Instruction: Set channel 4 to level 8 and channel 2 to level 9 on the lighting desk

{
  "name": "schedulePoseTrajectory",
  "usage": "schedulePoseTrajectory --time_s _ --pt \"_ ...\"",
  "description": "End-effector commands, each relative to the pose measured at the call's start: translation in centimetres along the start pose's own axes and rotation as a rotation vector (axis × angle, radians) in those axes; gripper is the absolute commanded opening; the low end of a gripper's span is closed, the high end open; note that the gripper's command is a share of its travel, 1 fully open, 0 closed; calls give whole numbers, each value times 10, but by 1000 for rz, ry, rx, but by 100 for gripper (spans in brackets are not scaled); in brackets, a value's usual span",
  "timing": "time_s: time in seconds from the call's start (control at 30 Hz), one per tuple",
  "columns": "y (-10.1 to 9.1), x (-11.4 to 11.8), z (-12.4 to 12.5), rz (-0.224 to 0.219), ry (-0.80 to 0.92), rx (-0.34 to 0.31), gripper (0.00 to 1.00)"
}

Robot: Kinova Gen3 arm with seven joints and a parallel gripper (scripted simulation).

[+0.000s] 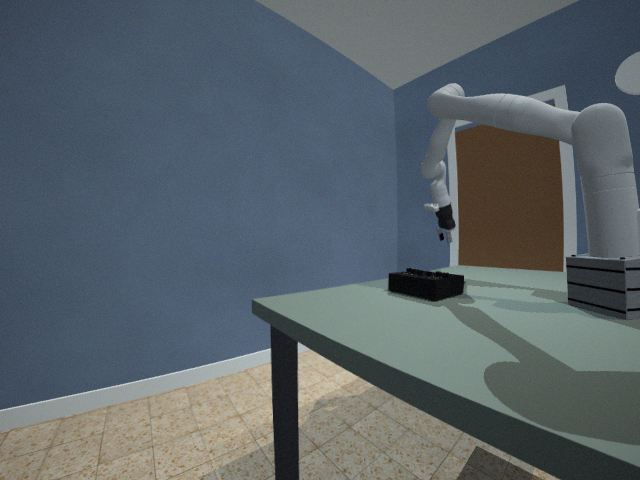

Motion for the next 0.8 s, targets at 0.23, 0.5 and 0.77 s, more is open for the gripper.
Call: schedulePoseTrajectory --time_s 0.23,0.5,0.77 --pt "-75 -25 97 -32 -85 142 100" --pt "-132 -78 178 -20 -190 277 100" --pt "-179 -138 235 -2 -297 382 100"
Point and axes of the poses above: the point where the finger pads meet when closed, its own y axis out along the fingers, its own x axis across the jaws, z = x × y, the point moved 10 cm from there along -y, back along the fingers, and after that the axes turned 10 degrees about -y, right-handed, at the moved point
